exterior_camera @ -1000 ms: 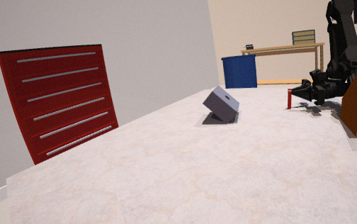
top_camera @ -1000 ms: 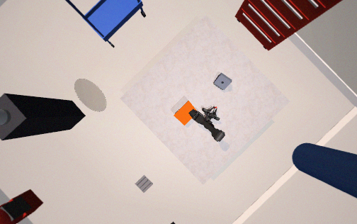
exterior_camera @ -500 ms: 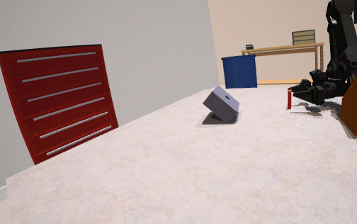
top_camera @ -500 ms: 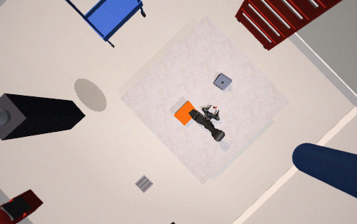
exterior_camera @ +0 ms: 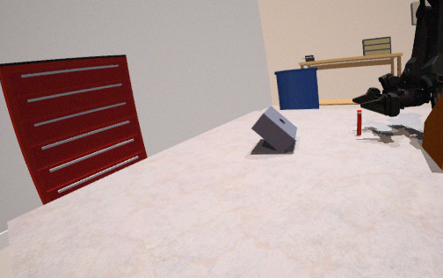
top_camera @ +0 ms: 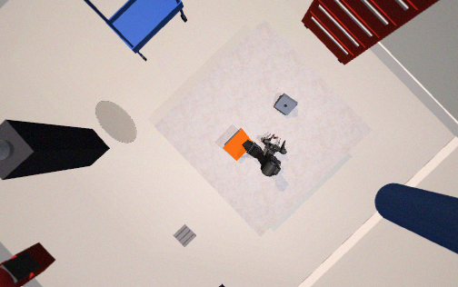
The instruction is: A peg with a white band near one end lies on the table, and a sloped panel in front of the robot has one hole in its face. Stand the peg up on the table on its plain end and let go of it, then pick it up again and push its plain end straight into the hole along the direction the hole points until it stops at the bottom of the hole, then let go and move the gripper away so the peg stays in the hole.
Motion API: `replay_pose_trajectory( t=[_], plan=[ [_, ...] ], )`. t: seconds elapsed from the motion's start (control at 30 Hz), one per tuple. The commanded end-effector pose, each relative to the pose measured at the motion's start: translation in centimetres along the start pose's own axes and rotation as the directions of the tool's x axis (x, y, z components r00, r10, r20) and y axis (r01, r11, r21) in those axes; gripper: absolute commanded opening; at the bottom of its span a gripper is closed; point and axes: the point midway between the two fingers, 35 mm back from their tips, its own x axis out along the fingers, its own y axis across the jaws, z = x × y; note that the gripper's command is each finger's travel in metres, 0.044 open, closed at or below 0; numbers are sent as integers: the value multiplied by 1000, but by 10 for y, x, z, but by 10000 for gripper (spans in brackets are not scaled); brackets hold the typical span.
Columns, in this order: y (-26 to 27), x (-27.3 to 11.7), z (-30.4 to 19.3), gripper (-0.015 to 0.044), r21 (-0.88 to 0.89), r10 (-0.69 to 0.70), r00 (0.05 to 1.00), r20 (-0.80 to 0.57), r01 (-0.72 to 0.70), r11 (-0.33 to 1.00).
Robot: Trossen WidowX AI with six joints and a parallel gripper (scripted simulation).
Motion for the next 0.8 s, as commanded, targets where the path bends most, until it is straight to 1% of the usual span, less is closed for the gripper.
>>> replay_pose_trajectory(
  t=[0.0,0.27,0.53,0.6,0.77],
  plan=[
    [-8,2,23,440,-11,11,1000,-14,-11,1000],
    [-10,0,72,440,-15,-1,1000,-19,1,1000],
    [2,-11,119,440,-2,-53,999,14,53,999],
    [5,-14,126,440,2,-64,998,24,64,998],
    [5,-14,126,440,23,-61,998,15,60,998]
  ],
)
